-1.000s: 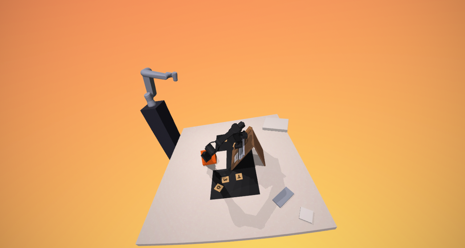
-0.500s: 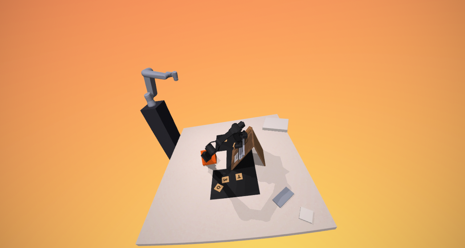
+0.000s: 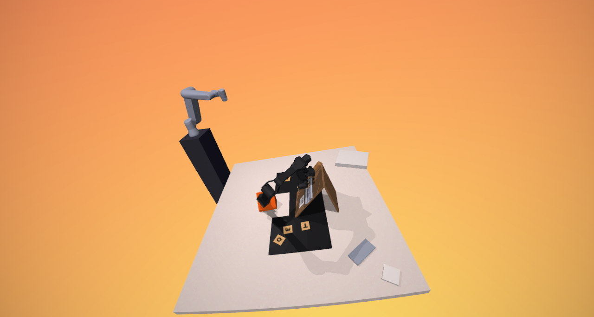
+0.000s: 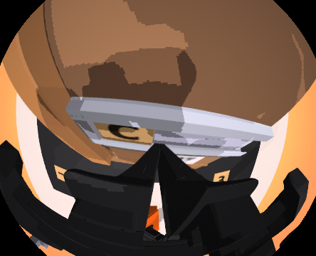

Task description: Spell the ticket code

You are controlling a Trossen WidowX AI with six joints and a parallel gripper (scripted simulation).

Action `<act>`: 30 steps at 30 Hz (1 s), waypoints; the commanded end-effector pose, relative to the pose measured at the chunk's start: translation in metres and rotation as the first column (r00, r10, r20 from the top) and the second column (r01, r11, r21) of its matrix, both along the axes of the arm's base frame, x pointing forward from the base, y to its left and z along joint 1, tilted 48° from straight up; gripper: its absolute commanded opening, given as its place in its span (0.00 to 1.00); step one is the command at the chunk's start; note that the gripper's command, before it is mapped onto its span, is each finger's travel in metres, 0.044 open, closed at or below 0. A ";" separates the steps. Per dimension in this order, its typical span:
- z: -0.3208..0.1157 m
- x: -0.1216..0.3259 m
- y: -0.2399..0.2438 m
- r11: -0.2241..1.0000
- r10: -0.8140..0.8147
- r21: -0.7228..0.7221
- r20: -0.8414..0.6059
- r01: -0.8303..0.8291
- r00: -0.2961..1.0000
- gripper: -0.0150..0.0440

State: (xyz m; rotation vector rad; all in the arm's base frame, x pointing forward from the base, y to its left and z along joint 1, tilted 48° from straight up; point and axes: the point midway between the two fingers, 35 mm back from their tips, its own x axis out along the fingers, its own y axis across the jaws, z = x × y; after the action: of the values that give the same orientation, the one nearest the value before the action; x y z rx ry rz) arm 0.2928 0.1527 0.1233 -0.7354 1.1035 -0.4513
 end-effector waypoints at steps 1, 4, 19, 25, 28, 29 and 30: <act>0.002 -0.006 0.003 1.000 -0.001 0.006 0.001 0.001 1.000 0.25; 0.003 -0.009 0.004 1.000 -0.001 0.006 0.001 0.001 1.000 0.25; 0.010 -0.020 0.008 0.999 0.050 -0.009 -0.021 -0.051 0.999 0.34; 0.045 -0.068 0.020 0.875 0.451 -0.086 -0.211 -0.476 0.867 0.61; 0.060 -0.093 0.020 0.730 0.617 -0.119 -0.311 -0.673 0.723 0.74; 0.065 -0.102 0.019 0.660 0.668 -0.133 -0.348 -0.740 0.658 0.79; 0.070 -0.110 0.018 0.584 0.710 -0.145 -0.385 -0.799 0.589 0.83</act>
State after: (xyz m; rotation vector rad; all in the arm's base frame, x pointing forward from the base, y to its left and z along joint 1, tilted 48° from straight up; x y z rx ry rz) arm 0.2155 0.1737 0.1749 -1.2155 1.0044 0.0255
